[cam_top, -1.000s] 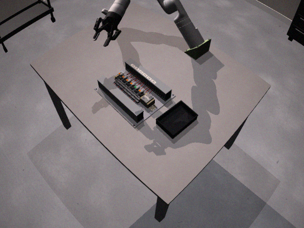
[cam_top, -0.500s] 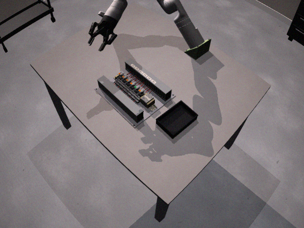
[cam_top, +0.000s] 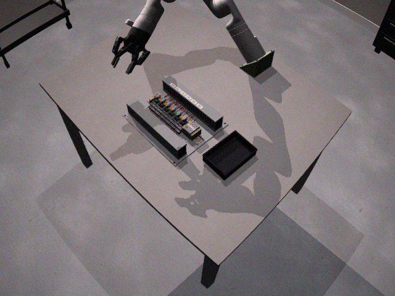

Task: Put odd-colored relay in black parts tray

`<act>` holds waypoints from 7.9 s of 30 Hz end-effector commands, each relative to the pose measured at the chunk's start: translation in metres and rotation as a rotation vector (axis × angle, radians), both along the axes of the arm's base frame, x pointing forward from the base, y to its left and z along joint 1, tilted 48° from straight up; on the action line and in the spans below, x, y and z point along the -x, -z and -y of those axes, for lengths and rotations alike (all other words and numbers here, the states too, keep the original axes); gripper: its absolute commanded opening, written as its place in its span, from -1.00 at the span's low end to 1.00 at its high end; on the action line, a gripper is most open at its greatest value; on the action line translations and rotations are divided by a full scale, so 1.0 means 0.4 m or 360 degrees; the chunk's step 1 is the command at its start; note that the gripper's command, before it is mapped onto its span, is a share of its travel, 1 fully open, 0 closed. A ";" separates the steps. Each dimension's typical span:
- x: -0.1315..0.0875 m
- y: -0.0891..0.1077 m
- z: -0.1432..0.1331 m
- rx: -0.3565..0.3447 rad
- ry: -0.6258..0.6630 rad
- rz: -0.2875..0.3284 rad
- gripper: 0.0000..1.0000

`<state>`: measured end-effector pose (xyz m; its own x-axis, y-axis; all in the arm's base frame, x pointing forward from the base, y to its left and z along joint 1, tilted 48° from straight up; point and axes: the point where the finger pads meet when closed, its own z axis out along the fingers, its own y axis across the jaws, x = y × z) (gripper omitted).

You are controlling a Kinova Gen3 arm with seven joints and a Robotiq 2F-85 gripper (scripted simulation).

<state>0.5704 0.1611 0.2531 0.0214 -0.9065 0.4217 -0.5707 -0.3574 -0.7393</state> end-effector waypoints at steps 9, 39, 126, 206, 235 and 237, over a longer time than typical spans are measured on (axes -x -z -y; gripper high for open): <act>-0.026 0.065 -0.018 0.0102 0.0105 -0.0061 0.22; 0.003 0.277 -0.044 0.0339 0.0400 -0.0347 0.22; 0.296 0.658 -0.116 0.0681 0.0717 -0.1157 0.22; 0.278 0.505 0.023 0.0683 0.0719 -0.1164 0.22; 0.276 0.492 0.035 0.0683 0.0719 -0.1164 0.22; 0.276 0.492 0.035 0.0683 0.0719 -0.1164 0.22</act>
<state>0.4564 0.1475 0.0552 0.0901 -0.6646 0.7417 -0.9907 -0.1361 -0.0016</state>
